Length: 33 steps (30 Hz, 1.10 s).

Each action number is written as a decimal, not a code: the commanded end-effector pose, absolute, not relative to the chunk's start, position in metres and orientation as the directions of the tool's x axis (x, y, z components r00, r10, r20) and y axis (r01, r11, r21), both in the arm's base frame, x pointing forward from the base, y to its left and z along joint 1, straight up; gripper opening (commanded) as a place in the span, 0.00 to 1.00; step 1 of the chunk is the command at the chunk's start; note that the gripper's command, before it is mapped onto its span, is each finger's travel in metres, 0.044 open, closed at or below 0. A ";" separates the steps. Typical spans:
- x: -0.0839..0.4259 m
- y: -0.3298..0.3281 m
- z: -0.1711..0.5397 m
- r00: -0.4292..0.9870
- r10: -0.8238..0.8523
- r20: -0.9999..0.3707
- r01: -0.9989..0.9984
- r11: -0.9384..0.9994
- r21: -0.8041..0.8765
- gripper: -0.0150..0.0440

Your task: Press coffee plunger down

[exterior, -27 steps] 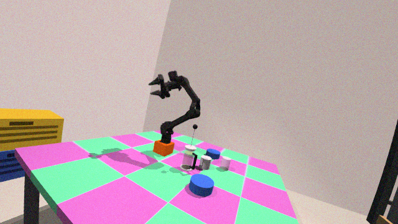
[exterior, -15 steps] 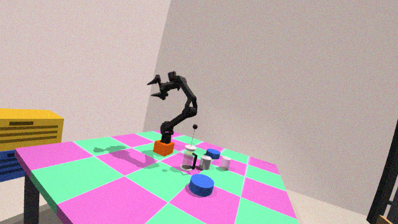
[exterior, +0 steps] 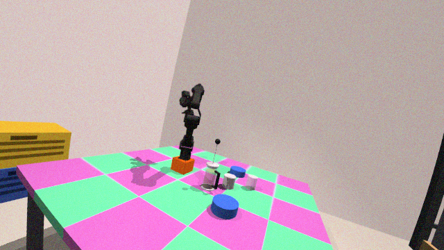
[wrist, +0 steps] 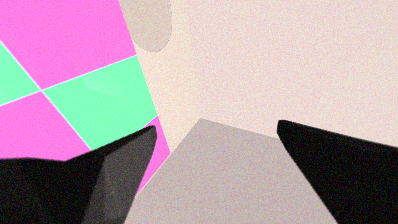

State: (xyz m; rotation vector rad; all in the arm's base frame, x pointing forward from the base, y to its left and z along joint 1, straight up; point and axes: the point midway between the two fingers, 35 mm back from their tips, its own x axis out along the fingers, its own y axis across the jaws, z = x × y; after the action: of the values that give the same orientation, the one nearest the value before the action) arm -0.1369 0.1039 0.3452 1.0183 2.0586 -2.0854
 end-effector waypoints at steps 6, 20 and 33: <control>-0.068 0.163 0.333 -0.456 0.745 -0.487 0.099 -0.501 -0.860 1.00; 0.077 0.168 0.318 0.272 0.822 -0.501 -0.692 -0.195 -0.695 1.00; 0.176 0.072 0.305 0.776 0.381 -0.503 -0.605 0.675 -0.422 1.00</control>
State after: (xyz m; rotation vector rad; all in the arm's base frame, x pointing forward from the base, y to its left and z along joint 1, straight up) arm 0.1637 0.0991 0.3079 -0.7277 0.3189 0.7499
